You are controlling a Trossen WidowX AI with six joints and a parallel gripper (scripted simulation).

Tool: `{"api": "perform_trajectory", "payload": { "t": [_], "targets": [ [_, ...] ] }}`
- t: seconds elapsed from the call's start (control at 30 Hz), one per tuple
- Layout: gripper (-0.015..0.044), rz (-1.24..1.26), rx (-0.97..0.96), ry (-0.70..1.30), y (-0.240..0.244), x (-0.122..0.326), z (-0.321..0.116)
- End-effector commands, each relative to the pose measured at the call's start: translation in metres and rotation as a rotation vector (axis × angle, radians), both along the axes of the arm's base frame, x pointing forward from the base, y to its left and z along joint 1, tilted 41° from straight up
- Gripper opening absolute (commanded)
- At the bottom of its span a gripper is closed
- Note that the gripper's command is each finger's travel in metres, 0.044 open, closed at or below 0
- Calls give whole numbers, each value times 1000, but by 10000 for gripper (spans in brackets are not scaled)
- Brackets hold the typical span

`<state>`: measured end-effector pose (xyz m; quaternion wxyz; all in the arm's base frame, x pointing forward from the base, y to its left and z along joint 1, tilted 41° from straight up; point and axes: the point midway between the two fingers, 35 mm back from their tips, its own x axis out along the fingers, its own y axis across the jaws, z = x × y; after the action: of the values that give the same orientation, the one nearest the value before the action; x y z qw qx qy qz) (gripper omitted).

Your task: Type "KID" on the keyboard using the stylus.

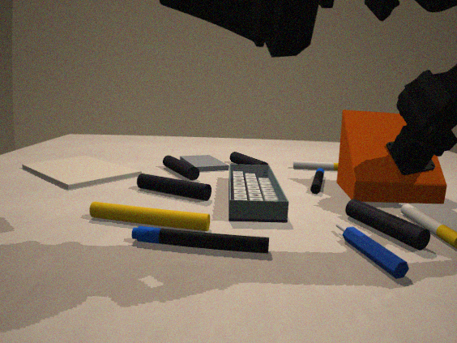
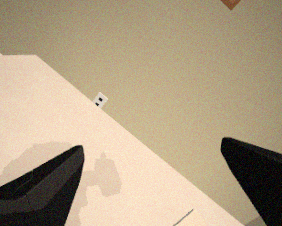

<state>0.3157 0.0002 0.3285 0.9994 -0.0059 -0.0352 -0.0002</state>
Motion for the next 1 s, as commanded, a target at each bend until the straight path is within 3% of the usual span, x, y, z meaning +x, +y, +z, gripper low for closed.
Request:
{"api": "perform_trajectory", "payload": {
  "t": [0.0, 0.27, 0.53, 0.7, 0.97],
  "targets": [
    [414, 2, -1, 12, 0, 1, -2],
    [204, 117, 29, 537, -7, 25, -117],
    [0, 315, 320, 1136, -2, -14, -223],
    [0, 429, 660, 1425, 8, -50, -247],
    [0, 433, 675, 1433, 8, -51, -247]
  ]
}}
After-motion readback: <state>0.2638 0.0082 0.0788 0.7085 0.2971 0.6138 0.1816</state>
